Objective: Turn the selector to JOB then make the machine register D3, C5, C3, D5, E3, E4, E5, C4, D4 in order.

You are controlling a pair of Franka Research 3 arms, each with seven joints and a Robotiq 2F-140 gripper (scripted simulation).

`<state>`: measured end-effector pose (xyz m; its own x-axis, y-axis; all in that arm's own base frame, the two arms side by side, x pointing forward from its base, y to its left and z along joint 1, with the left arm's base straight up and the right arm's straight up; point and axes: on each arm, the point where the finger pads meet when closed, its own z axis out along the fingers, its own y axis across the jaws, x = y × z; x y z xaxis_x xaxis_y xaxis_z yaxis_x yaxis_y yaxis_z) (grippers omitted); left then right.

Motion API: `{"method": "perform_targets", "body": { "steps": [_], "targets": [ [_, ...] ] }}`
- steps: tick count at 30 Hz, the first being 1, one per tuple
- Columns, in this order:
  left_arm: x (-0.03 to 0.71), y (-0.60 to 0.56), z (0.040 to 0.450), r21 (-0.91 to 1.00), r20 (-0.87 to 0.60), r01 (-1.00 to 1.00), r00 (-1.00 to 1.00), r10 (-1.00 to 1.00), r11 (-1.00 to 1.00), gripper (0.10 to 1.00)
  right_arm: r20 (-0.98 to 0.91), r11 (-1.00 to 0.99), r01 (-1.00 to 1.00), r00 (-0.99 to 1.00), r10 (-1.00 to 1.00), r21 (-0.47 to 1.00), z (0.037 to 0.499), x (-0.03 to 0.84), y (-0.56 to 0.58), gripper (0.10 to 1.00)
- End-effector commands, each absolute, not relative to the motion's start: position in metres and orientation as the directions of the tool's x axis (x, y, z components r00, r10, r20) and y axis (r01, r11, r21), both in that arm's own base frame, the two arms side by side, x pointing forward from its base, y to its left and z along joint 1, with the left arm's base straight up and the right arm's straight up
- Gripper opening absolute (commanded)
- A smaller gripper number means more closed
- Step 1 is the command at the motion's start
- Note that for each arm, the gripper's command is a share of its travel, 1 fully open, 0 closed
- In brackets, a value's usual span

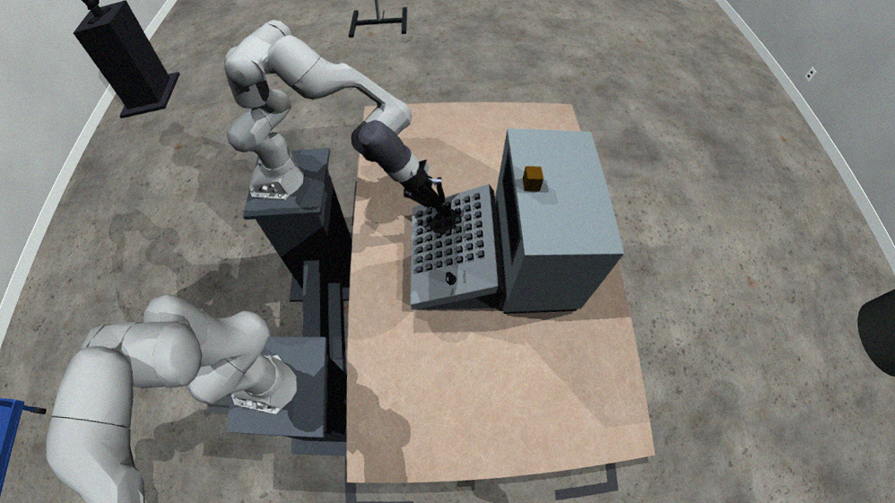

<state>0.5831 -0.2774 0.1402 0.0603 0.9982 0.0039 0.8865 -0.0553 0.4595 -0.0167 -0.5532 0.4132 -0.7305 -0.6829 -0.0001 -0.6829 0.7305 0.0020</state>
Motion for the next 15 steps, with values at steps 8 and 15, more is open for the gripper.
{"method": "perform_targets", "body": {
  "steps": [8, 15],
  "targets": [
    [0.5848, -0.278, 0.1423, 0.464, 0.0, 0.884, 0.057, 0.998, -0.051, 0.099, 0.0, 0.728, -0.686, -0.728, -0.686, 0.0, 0.413, -0.0164, -0.5543, 1.0],
    [0.5827, -0.2778, 0.1462, 0.464, 0.0, 0.884, 0.057, 0.998, -0.051, 0.099, 0.0, 0.728, -0.686, -0.728, -0.686, 0.0, 0.413, -0.0164, -0.5543, 1.0]
  ]
}}
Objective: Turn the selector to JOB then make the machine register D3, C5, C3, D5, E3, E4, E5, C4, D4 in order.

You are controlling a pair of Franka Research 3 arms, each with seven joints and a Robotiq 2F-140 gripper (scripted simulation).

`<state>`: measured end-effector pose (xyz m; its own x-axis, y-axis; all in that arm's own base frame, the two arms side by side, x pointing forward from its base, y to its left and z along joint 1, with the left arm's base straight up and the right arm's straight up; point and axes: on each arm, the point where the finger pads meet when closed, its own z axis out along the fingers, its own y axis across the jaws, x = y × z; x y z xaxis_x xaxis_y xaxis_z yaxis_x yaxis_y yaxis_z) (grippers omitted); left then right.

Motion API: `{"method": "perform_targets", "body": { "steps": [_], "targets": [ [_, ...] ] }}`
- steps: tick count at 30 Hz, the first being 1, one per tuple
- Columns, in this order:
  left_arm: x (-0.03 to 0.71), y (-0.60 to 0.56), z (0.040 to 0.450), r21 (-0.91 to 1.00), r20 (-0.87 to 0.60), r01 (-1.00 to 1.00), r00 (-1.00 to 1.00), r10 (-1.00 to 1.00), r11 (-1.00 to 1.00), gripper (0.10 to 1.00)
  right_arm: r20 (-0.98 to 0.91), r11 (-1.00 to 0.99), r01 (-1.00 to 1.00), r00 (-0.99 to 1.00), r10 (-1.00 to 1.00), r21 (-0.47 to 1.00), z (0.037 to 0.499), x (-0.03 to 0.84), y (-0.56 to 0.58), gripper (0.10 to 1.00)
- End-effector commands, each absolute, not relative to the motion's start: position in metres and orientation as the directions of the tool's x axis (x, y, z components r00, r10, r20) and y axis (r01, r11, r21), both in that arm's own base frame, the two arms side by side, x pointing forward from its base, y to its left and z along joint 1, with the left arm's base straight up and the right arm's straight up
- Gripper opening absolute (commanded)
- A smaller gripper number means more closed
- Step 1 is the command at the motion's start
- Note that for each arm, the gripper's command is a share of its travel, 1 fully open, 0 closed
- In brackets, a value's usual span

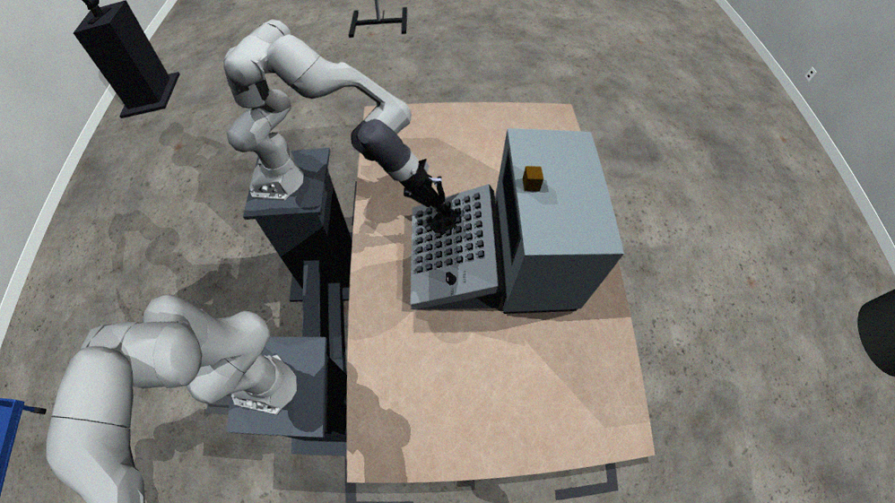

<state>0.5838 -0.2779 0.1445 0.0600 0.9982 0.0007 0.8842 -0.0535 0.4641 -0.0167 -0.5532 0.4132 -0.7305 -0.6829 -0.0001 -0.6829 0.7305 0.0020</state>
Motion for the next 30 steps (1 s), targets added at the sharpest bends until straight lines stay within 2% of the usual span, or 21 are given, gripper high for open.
{"method": "perform_targets", "body": {
  "steps": [1, 30],
  "targets": [
    [0.582, -0.278, 0.147, 0.464, 0.0, 0.884, 0.057, 0.998, -0.051, 0.099, 0.0, 0.728, -0.686, -0.728, -0.686, 0.0, 0.413, -0.016, -0.554, 1.0],
    [0.57, -0.279, 0.17, 0.464, 0.0, 0.884, 0.057, 0.998, -0.051, 0.099, 0.0, 0.728, -0.686, -0.728, -0.686, 0.0, 0.413, -0.016, -0.554, 1.0]
  ]
}}
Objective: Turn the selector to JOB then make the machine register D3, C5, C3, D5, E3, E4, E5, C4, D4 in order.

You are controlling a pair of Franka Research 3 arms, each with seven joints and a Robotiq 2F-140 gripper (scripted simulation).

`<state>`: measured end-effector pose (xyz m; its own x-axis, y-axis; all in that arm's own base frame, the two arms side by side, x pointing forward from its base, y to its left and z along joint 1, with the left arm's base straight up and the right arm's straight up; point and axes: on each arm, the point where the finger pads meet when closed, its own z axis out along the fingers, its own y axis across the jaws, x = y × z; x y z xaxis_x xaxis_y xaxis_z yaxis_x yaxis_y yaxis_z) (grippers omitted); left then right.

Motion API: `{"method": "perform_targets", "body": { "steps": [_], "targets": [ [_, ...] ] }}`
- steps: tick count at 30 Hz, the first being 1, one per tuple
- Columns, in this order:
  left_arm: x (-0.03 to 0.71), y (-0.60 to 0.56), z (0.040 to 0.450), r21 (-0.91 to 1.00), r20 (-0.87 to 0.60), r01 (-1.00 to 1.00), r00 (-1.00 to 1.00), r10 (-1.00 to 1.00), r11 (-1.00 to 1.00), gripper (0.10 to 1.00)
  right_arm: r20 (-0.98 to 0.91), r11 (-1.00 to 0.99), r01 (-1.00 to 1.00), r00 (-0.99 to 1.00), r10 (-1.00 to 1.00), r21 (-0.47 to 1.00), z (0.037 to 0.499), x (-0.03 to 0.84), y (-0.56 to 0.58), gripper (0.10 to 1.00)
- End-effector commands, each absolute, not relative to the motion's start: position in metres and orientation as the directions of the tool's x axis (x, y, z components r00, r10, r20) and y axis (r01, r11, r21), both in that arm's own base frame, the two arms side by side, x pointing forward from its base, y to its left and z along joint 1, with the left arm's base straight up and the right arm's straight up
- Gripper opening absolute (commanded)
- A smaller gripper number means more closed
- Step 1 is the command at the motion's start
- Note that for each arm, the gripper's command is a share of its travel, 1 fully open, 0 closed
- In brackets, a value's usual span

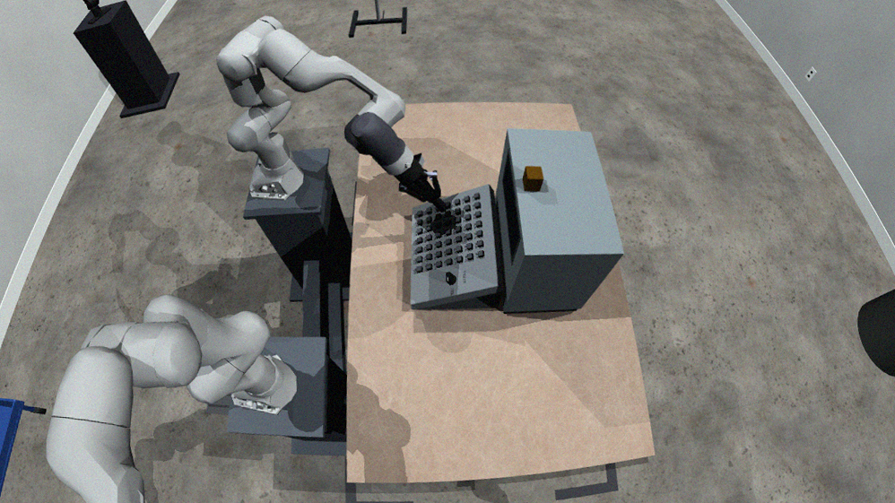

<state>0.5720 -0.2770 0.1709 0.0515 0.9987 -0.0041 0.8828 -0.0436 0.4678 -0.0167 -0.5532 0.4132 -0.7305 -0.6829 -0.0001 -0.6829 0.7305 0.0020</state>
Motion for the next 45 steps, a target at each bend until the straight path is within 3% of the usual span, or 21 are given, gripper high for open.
{"method": "perform_targets", "body": {
  "steps": [1, 45],
  "targets": [
    [0.57, -0.281, 0.17, 0.464, 0.0, 0.884, 0.057, 0.998, -0.051, 0.099, 0.0, 0.728, -0.686, -0.728, -0.686, 0.0, 0.413, -0.016, -0.554, 1.0],
    [0.578, -0.312, 0.151, 0.464, 0.0, 0.884, 0.057, 0.998, -0.051, 0.099, 0.0, 0.728, -0.686, -0.728, -0.686, 0.0, 0.413, -0.016, -0.554, 1.0]
  ]
}}
